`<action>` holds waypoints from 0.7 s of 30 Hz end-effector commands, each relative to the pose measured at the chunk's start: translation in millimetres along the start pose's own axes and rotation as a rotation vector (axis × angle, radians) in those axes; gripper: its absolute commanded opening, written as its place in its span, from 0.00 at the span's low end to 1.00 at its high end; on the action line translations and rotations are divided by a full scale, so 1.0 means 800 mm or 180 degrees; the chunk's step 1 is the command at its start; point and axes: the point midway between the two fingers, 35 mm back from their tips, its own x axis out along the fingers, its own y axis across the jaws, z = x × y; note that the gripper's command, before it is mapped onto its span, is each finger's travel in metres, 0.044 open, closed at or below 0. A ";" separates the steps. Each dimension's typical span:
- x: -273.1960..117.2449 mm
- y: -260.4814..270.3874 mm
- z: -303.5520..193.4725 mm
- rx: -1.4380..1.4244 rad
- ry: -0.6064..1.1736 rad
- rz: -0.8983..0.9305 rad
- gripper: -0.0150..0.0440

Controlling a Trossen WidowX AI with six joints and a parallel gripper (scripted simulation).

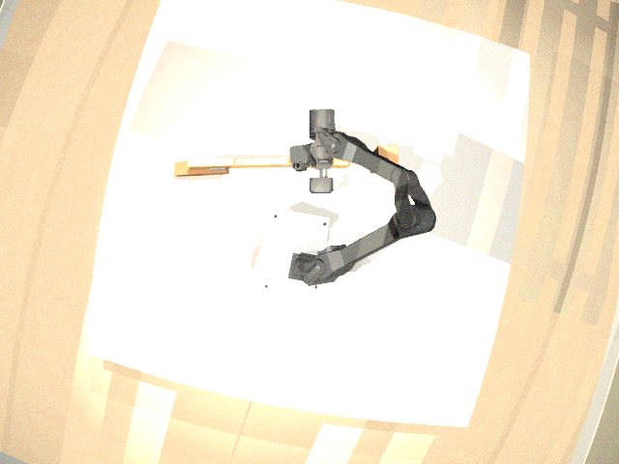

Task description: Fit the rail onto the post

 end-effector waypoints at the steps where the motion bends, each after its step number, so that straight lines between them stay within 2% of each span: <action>1: 0.012 0.005 0.001 -0.0037 0.0018 0.0040 1.00; 5: 0.016 0.006 0.001 -0.0037 0.0021 0.0041 1.00; 19: 0.016 0.006 0.001 -0.0037 0.0021 0.0041 0.38; 21: 0.016 0.006 0.001 -0.0037 0.0021 0.0041 0.35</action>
